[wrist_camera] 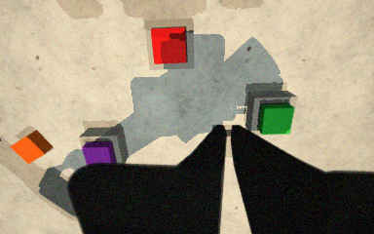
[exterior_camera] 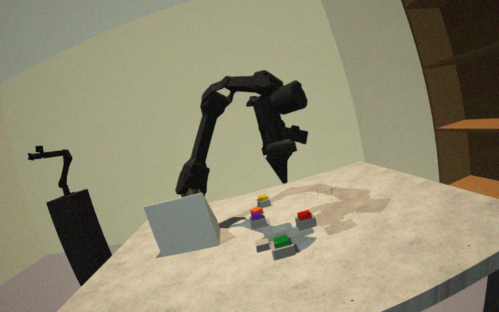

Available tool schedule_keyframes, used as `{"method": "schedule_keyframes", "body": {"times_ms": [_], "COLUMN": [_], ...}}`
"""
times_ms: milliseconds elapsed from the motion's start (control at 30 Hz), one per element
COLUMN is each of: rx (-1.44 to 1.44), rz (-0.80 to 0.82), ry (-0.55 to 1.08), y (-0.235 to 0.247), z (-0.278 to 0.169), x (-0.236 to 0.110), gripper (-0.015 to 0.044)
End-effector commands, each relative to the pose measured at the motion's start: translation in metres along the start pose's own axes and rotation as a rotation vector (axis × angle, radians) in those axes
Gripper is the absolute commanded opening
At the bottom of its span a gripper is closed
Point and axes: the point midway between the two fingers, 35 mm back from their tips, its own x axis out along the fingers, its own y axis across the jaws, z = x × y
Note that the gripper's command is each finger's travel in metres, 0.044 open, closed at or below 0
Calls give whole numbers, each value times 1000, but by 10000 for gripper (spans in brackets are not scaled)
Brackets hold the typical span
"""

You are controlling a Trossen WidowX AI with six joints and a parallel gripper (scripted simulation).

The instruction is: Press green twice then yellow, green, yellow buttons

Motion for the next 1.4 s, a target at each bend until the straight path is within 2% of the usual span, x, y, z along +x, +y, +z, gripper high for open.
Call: {"method": "schedule_keyframes", "body": {"times_ms": [0, 267, 533, 833, 1000, 1367], "rx": [6, 0, -16, -17, -18, -18], "rz": [-16, -3, 73, 81, 83, 84], "ry": [-10, -24, -1, 4, 3, 3], "y": [67, 196, 308, 315, 320, 321], "z": [16, 9, -53, -59, -59, -59], "x": [-9, -10, -5, -2, 54, 64], "gripper": [20, 20, 20, 20, 20, 20]}}
